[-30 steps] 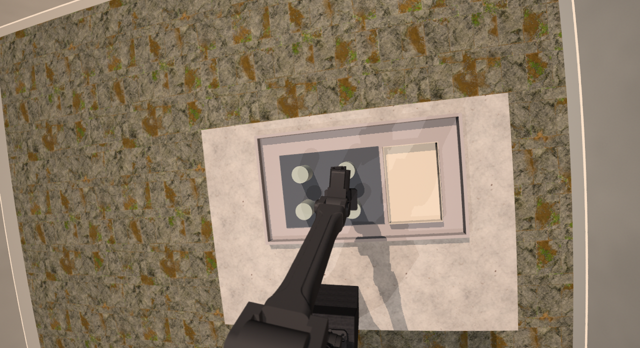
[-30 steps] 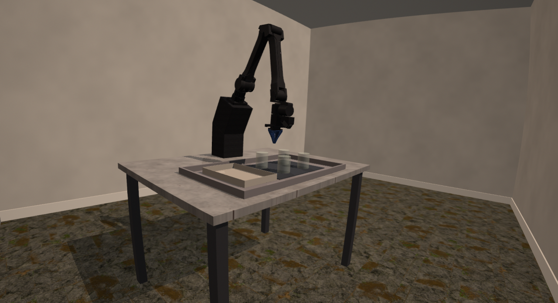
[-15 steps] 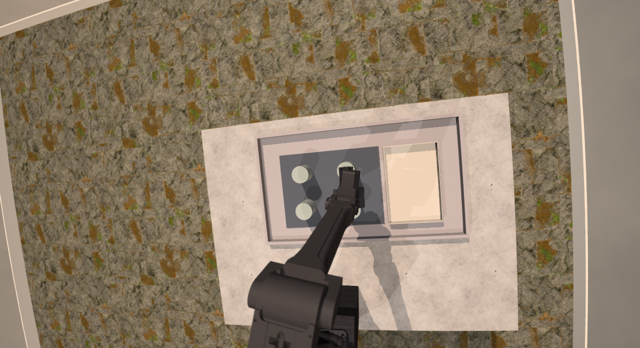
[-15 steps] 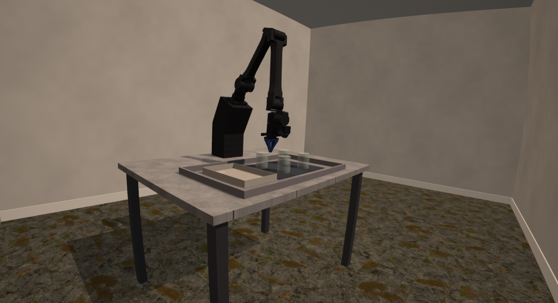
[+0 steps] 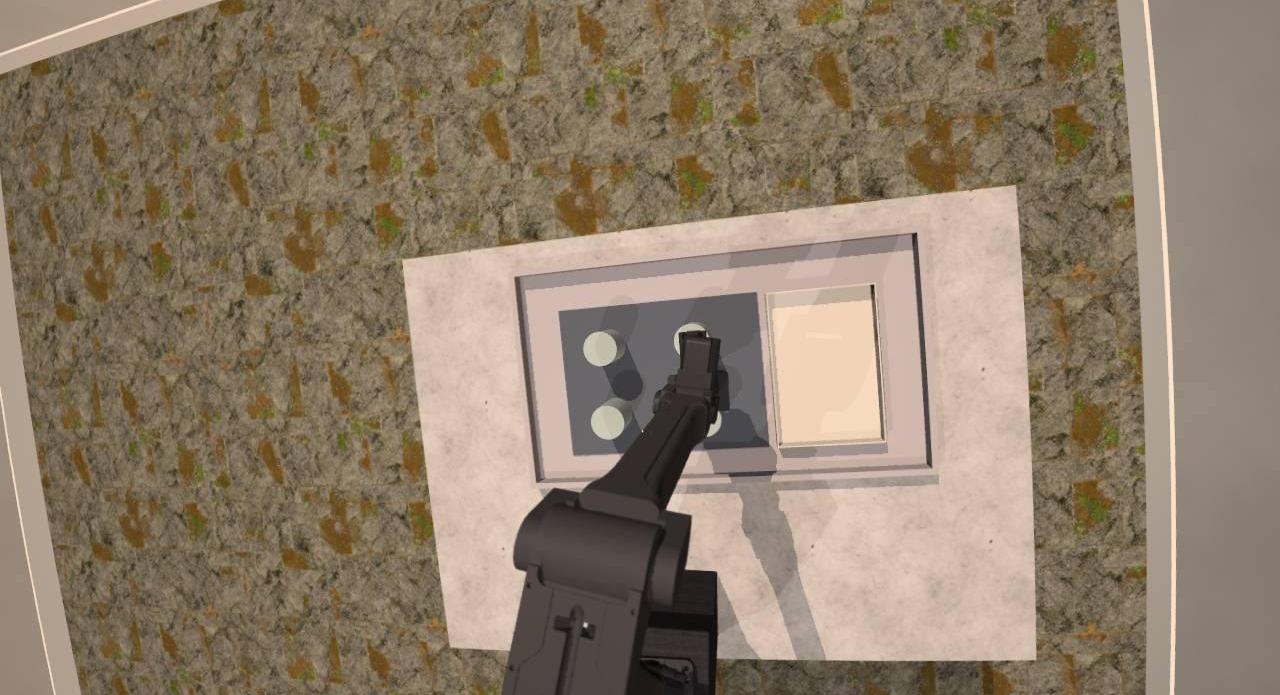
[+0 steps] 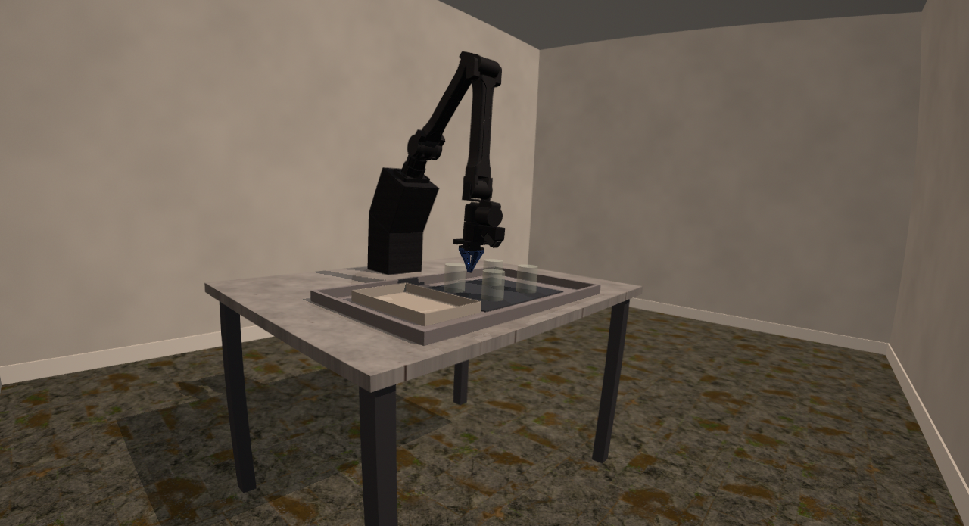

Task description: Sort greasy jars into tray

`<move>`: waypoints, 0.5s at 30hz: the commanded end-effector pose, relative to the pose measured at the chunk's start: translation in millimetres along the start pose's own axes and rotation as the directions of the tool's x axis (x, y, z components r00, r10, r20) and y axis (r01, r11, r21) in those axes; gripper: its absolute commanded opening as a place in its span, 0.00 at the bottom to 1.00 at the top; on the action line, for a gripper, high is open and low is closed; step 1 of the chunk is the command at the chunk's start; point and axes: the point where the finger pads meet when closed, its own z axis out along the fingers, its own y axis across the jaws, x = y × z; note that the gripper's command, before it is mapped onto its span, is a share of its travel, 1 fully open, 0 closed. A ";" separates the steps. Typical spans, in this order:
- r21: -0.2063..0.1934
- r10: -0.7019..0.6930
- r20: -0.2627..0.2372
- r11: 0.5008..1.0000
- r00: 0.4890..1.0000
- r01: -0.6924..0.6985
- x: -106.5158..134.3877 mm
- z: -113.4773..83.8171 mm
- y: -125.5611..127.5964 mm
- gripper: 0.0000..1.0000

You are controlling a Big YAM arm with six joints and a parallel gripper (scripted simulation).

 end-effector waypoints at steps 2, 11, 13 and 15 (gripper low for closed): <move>0.004 -0.018 0.037 1.000 0.999 0.018 -14.8 -4.8 1.6 0.00; 0.004 -0.018 0.037 1.000 0.999 0.018 -13.8 -4.7 1.6 0.00; 0.004 -0.018 0.037 1.000 0.999 0.018 -13.6 -4.7 1.6 0.00; 0.004 -0.018 0.037 1.000 0.999 0.018 -13.3 -4.7 1.6 0.00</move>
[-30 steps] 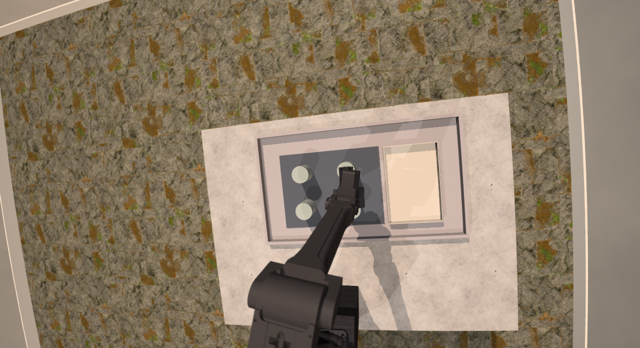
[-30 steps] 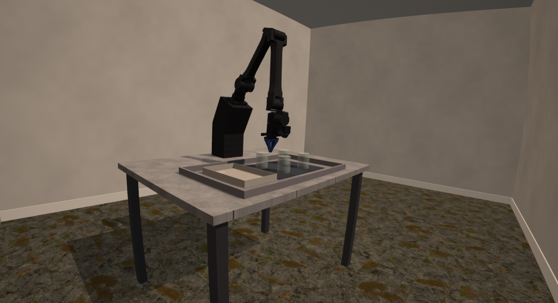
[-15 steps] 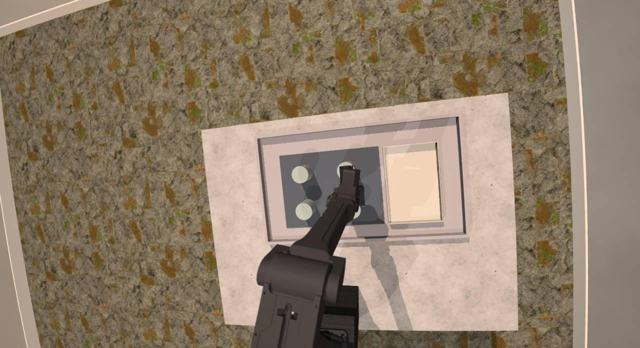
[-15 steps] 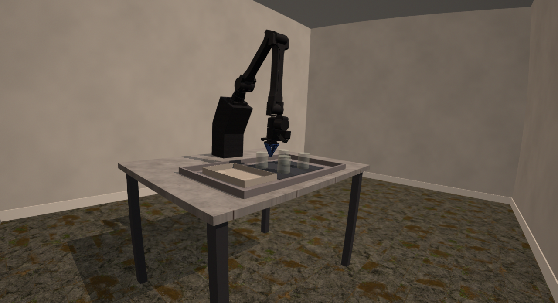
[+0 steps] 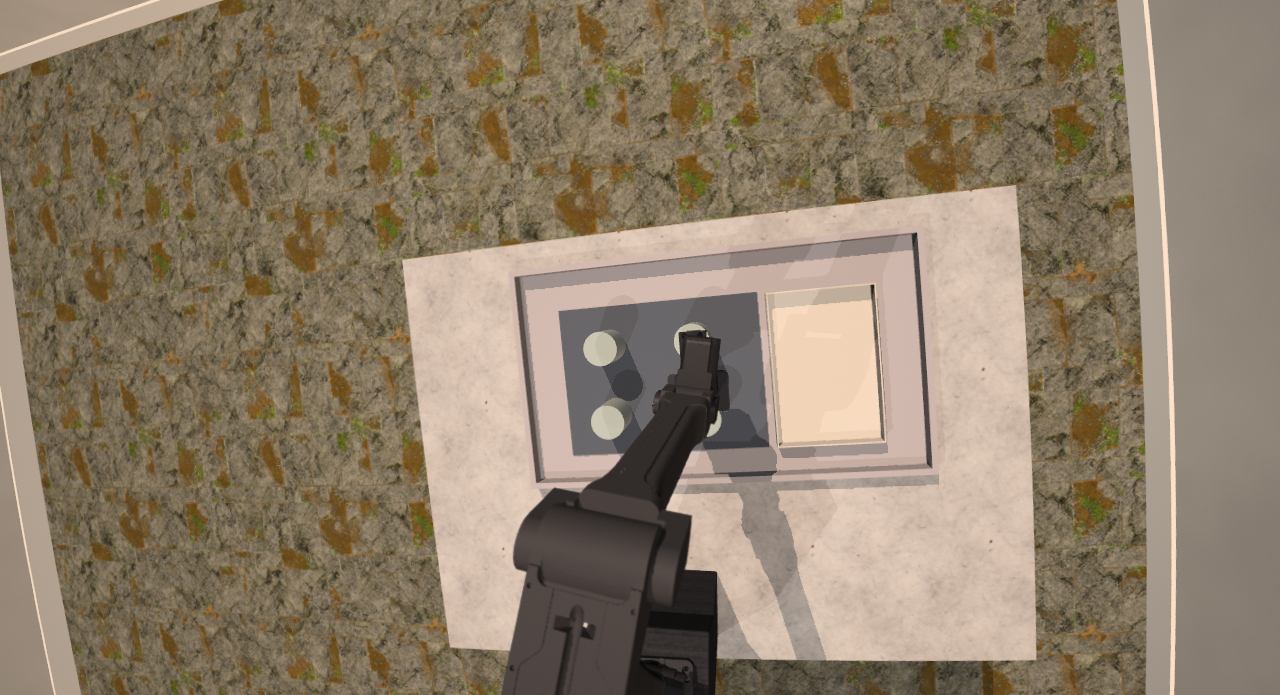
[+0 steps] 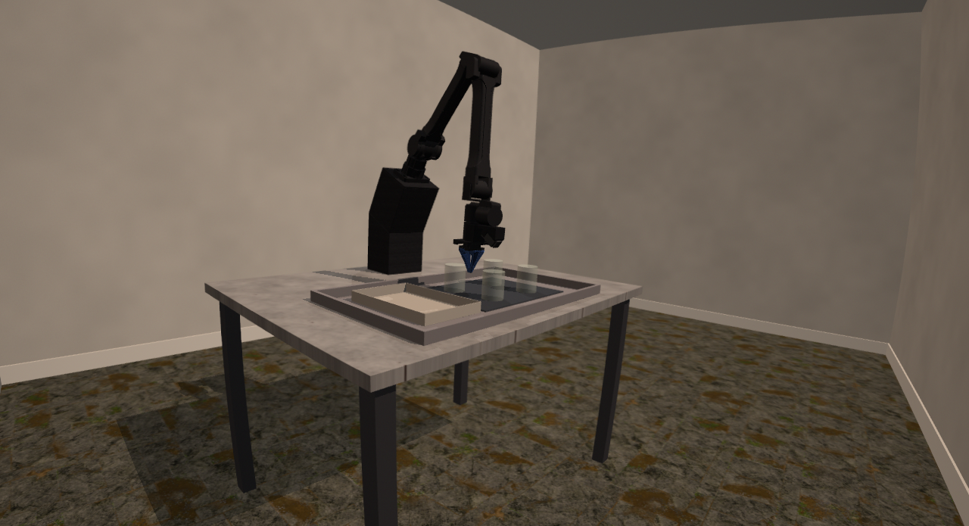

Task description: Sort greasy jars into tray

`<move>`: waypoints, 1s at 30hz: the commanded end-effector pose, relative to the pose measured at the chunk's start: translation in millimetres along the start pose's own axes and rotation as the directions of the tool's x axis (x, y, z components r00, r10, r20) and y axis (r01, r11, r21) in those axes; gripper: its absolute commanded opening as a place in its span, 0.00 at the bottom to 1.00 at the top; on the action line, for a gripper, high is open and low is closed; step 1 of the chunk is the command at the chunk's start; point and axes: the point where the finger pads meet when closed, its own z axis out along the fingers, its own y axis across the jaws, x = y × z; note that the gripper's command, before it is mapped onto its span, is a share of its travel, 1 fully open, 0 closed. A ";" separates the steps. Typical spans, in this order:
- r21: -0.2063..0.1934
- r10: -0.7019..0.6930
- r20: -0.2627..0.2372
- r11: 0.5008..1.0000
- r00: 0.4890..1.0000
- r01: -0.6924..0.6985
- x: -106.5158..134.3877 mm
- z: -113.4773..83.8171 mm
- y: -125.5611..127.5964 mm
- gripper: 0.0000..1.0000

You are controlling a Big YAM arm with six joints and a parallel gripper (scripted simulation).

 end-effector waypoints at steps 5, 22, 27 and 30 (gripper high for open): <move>0.003 -0.017 0.034 1.000 0.999 0.017 -12.0 -4.6 1.7 0.00; 0.003 -0.017 0.034 1.000 0.999 0.017 -10.0 -4.6 1.7 0.00; 0.003 -0.017 0.034 1.000 0.999 0.017 -9.6 -4.6 1.7 0.00; 0.003 -0.017 0.034 1.000 0.999 0.017 -9.2 -4.5 1.7 0.00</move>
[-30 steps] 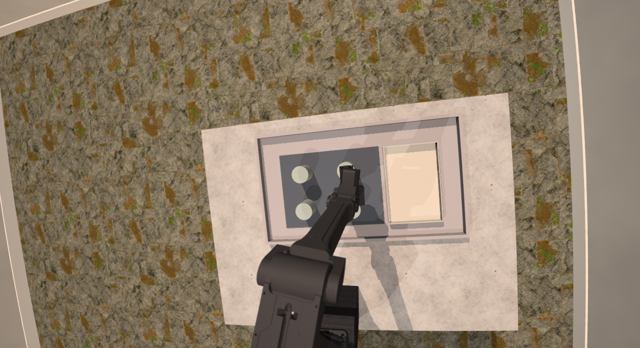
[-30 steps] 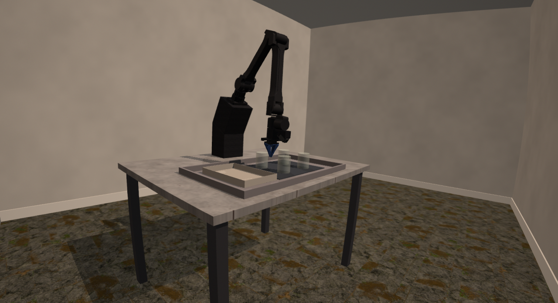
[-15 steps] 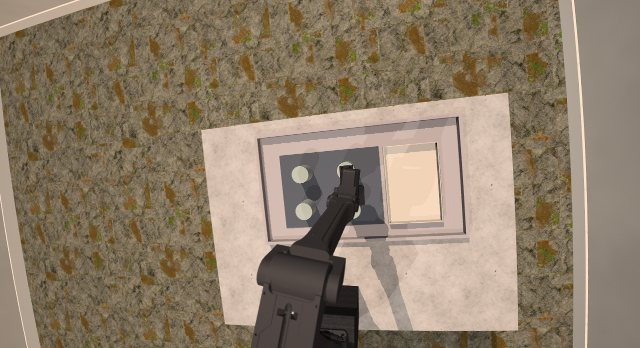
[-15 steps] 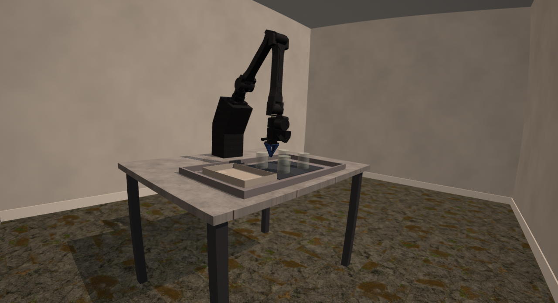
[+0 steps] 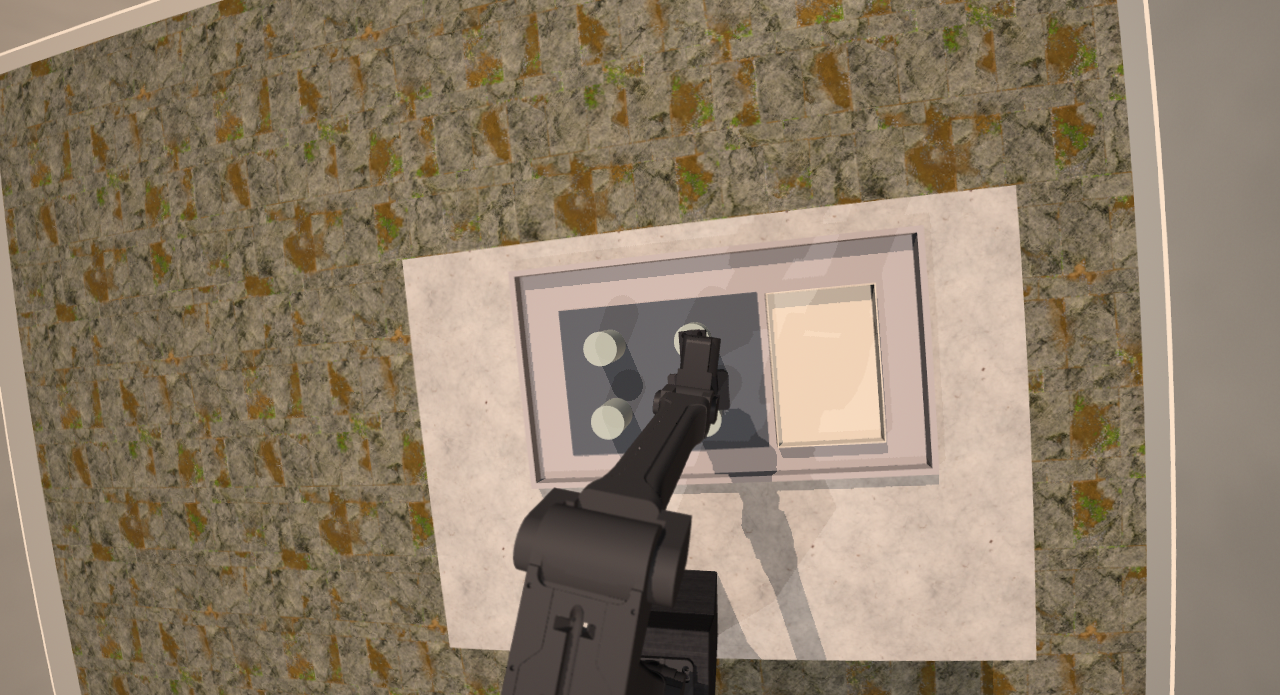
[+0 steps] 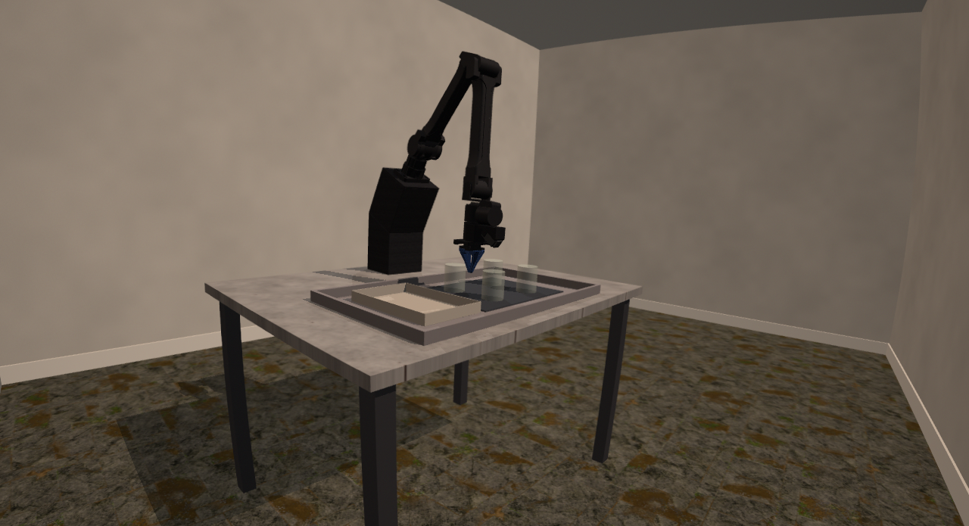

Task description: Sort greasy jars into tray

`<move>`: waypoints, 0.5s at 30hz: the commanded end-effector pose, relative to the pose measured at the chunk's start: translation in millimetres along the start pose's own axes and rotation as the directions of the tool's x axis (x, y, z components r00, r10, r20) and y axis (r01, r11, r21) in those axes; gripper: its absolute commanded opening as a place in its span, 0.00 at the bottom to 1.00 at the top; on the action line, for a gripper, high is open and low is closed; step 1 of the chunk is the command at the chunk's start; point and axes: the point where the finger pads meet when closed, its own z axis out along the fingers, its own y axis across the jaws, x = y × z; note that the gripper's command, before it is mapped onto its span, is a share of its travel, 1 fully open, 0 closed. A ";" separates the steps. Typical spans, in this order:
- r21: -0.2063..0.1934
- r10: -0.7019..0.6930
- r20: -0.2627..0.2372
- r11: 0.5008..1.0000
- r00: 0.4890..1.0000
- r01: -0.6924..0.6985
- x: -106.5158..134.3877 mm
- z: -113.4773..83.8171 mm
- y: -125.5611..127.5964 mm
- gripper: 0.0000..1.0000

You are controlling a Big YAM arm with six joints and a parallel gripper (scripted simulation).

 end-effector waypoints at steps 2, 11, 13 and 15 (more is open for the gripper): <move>0.002 -0.016 0.026 1.000 1.000 0.016 -7.0 -4.5 2.0 0.00; 0.002 -0.016 0.026 1.000 1.000 0.016 -6.0 -4.5 2.0 0.00; 0.002 -0.016 0.026 1.000 1.000 0.016 -5.8 -4.5 2.0 0.00; 0.002 -0.016 0.026 1.000 1.000 0.016 -5.5 -4.4 2.0 0.00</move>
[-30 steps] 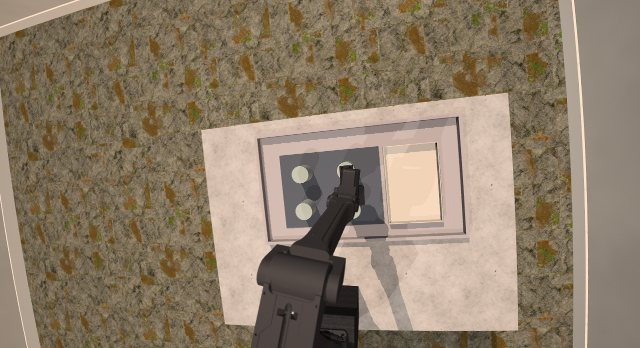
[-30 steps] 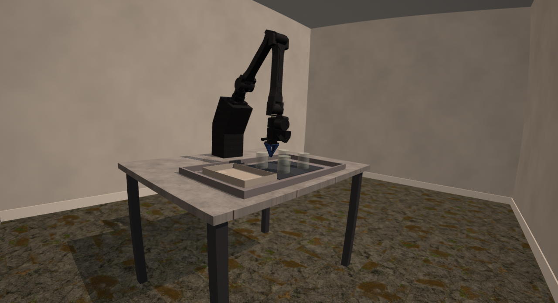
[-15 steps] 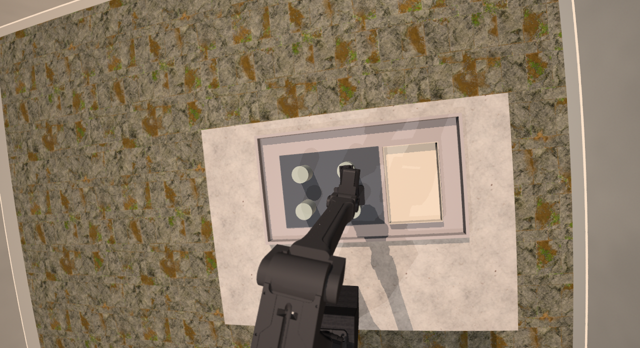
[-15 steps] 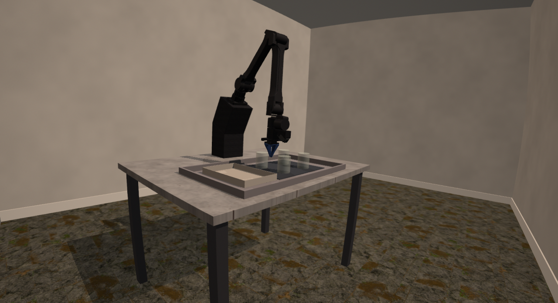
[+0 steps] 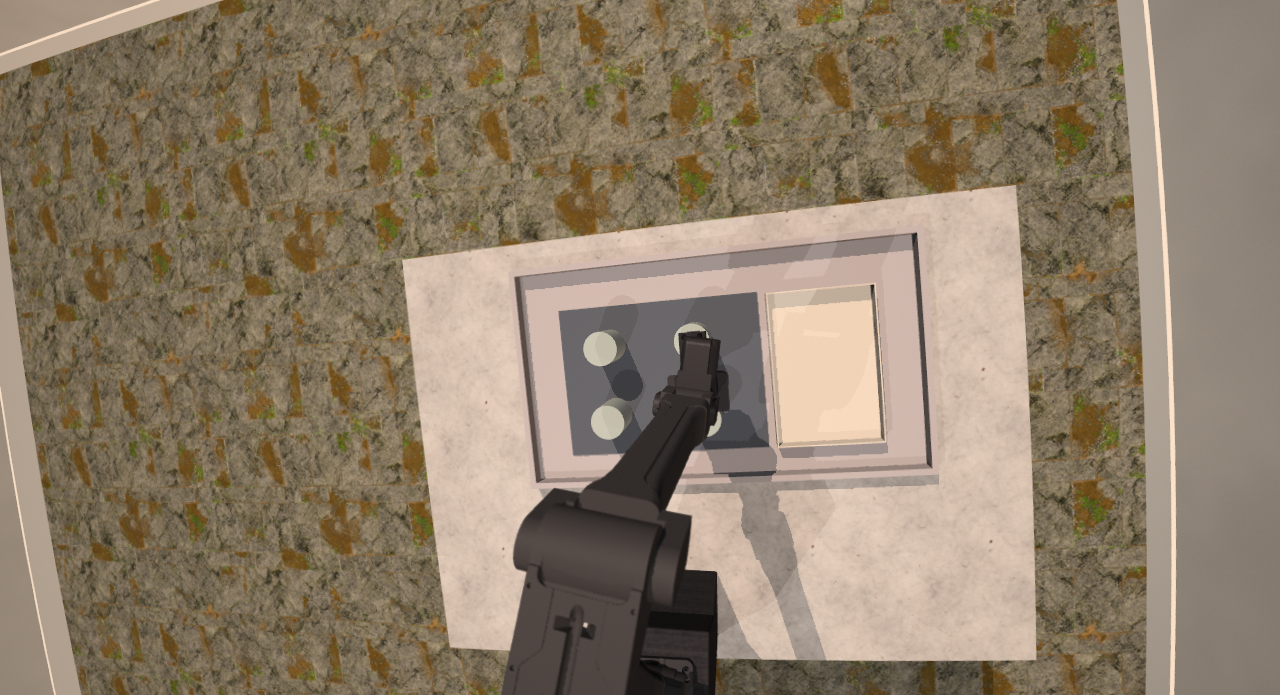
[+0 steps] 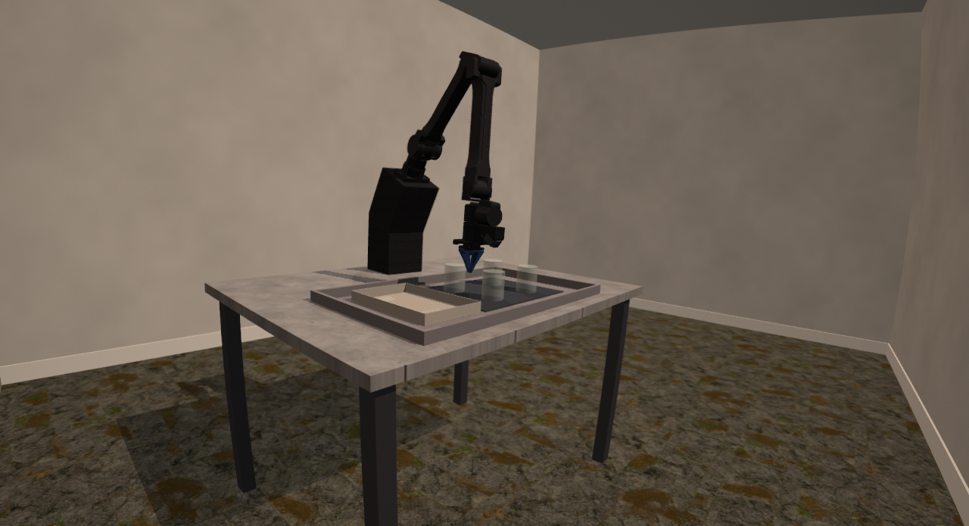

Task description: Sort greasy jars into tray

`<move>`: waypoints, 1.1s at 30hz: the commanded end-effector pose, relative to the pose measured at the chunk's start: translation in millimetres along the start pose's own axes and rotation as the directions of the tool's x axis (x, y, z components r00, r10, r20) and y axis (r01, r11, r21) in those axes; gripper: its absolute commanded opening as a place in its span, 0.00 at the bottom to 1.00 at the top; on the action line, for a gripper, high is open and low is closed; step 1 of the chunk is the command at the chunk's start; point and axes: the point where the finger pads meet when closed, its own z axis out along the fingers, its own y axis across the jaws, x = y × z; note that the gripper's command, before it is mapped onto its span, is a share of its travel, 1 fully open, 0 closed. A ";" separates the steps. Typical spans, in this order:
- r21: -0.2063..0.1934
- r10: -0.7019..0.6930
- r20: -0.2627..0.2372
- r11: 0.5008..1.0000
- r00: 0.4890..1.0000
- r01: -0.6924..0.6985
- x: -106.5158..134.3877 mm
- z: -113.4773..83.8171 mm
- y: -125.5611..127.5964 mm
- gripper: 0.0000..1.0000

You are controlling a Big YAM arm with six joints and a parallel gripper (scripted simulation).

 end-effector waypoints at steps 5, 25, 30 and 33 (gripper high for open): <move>0.002 -0.015 0.028 1.000 0.999 0.015 -7.5 -4.7 1.5 0.00; 0.002 -0.015 0.028 1.000 0.999 0.015 -5.1 -4.6 1.5 0.00; 0.002 -0.015 0.028 1.000 0.999 0.015 -4.7 -4.6 1.4 0.00; 0.002 -0.015 0.028 1.000 0.999 0.015 -4.3 -4.6 1.4 0.00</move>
